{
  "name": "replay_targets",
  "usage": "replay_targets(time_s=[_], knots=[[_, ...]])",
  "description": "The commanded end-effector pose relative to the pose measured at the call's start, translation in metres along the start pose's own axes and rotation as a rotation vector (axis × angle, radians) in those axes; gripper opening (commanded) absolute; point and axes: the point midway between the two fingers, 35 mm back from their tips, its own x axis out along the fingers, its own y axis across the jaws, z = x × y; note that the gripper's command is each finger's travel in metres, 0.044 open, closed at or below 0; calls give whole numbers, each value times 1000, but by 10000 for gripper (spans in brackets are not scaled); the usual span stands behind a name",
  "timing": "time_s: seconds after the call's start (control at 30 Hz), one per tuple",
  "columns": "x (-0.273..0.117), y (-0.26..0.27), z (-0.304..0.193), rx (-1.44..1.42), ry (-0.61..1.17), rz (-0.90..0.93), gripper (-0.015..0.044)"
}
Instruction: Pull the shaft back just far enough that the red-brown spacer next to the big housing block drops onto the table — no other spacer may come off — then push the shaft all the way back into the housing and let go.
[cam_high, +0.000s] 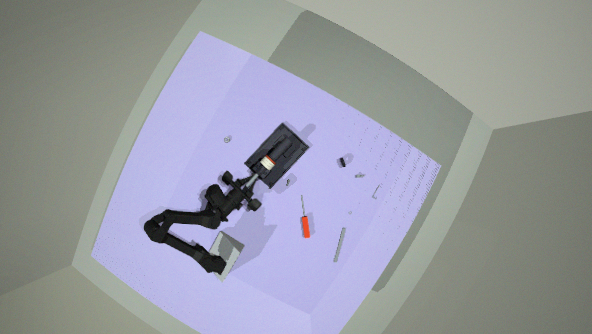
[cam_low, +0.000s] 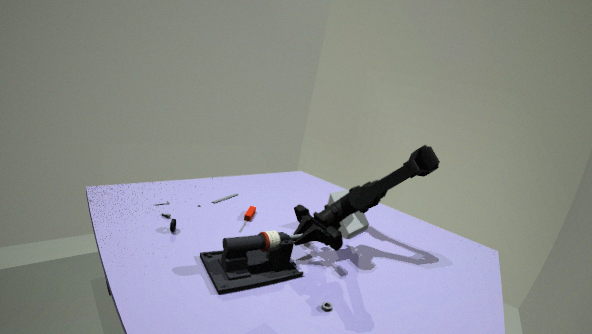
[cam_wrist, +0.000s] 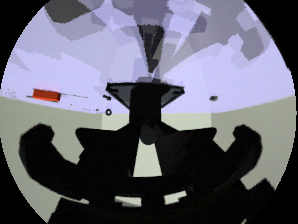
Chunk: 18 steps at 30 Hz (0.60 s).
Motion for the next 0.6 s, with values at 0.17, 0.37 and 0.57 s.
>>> replay_targets(time_s=[0.17, 0.37, 0.57], knots=[[-2, -1, 1, 3, -2, -3, 0], [-2, -1, 1, 3, -2, -3, 0], [-3, -1, 1, 3, -2, -3, 0]])
